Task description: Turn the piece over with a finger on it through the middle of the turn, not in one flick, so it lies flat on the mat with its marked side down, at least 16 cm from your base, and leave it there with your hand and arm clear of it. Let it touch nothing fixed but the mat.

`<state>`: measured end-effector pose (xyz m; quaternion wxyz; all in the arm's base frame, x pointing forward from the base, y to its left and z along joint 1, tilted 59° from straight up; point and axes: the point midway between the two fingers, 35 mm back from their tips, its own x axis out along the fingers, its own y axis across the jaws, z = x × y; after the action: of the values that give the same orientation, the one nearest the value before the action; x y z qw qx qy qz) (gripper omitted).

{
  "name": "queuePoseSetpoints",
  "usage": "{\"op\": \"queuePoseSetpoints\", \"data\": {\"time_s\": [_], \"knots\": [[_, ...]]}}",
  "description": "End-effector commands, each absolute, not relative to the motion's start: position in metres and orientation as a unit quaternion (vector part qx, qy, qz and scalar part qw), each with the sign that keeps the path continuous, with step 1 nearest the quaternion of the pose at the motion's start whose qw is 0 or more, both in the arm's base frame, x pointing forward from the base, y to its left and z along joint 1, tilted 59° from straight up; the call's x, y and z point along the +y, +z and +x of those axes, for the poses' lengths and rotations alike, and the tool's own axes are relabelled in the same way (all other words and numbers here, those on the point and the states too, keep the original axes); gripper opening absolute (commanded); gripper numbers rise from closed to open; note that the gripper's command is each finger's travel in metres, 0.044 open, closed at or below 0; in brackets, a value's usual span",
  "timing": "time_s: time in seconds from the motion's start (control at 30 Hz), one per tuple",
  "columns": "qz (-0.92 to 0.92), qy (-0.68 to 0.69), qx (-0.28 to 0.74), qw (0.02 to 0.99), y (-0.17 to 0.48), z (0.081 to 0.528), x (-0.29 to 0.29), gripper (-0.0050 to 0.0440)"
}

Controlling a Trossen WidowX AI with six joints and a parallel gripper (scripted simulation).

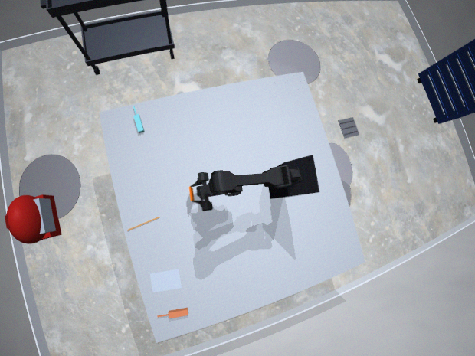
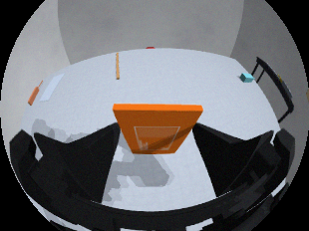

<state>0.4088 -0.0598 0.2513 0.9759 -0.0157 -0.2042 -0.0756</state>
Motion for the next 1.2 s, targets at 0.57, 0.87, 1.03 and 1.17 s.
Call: {"op": "queuePoseSetpoints", "data": {"time_s": [0.57,0.87,1.03,1.17], "knots": [[-0.021,-0.077,-0.249,0.965,0.24,0.41,-0.06,0.0],[-0.025,-0.078,-0.285,0.955,0.232,0.409,-0.06,0.0],[-0.017,-0.075,-0.215,0.973,0.247,0.416,-0.06,0.0],[-0.02,-0.077,-0.231,0.97,0.24,0.413,-0.06,0.0]]}}
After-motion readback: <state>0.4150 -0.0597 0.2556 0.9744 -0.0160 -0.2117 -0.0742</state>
